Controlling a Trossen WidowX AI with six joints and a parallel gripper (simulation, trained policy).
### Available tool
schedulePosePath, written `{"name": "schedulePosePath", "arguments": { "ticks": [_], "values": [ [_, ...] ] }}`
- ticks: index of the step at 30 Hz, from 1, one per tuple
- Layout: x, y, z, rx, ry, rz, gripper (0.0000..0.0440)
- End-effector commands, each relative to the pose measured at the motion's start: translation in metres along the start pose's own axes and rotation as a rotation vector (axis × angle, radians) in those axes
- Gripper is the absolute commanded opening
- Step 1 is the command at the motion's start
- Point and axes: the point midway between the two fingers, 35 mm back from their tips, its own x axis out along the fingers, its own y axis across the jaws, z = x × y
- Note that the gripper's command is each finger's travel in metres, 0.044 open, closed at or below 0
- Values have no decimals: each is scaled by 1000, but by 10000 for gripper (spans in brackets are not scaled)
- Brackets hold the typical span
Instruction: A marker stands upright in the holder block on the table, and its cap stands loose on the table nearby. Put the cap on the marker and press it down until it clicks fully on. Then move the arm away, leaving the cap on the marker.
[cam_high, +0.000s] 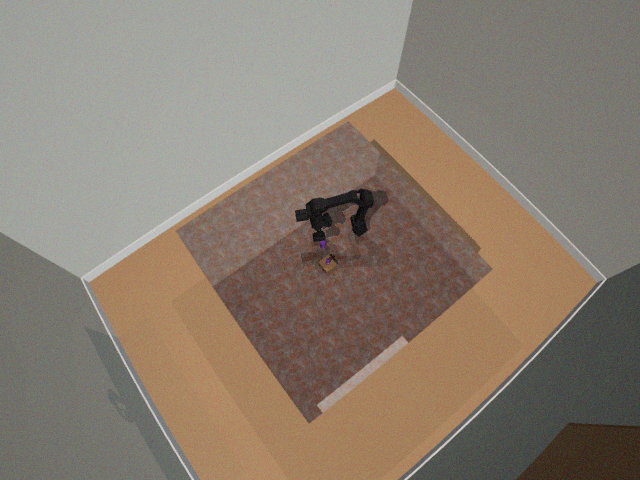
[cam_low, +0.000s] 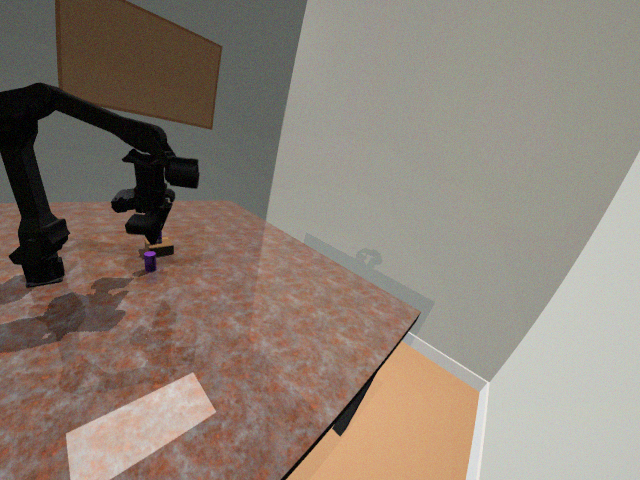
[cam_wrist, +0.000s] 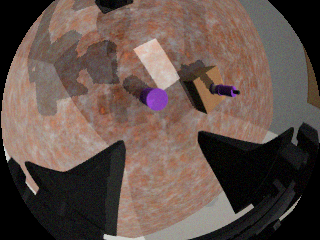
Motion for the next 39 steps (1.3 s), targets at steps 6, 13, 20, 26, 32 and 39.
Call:
{"name": "schedulePosePath", "arguments": {
  "ticks": [6, 13, 20, 26, 32, 39],
  "values": [
    [12, 5, -2, -18, -51, 49, 306],
    [22, 6, -3, -38, -84, 86, 304],
    [31, 5, -3, -65, -116, 121, 301],
    [39, 3, -2, -92, -140, 148, 297],
    [47, 1, 1, -121, -164, 171, 293],
    [57, -2, 7, -154, -189, 192, 285]
  ]
}}
